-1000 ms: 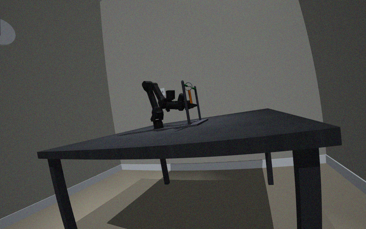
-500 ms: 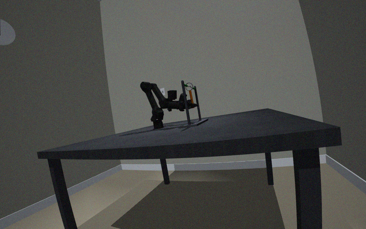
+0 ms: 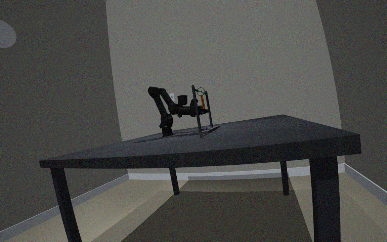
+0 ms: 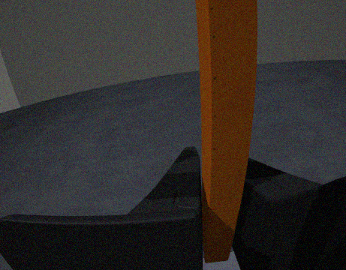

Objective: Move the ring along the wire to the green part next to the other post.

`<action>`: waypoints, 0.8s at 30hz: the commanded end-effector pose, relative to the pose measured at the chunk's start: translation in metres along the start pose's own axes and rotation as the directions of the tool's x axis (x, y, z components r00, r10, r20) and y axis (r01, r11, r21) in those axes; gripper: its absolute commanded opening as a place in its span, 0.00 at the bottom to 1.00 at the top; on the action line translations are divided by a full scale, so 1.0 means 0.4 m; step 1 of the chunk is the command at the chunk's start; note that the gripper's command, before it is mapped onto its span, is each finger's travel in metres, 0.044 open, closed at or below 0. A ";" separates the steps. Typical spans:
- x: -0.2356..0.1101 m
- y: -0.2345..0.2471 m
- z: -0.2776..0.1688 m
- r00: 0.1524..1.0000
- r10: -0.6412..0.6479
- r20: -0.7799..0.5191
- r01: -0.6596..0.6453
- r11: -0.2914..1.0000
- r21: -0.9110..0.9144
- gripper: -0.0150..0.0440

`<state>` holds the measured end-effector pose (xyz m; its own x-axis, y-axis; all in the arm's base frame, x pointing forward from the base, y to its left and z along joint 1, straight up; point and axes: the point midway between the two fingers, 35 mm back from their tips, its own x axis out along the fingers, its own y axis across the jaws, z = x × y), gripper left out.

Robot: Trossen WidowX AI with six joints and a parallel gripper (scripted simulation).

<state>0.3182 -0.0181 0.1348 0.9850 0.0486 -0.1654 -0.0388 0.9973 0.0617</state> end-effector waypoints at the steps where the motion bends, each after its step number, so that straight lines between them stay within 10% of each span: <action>1: 0.002 0.001 0.003 1.000 0.025 0.001 -0.025 0.999 -0.035 0.00; 24: -0.027 0.002 -0.004 0.983 0.149 -0.109 -0.169 0.962 -0.213 0.00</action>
<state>0.3071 -0.0196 0.1336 0.9460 0.1893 -0.2632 -0.2240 0.9685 -0.1085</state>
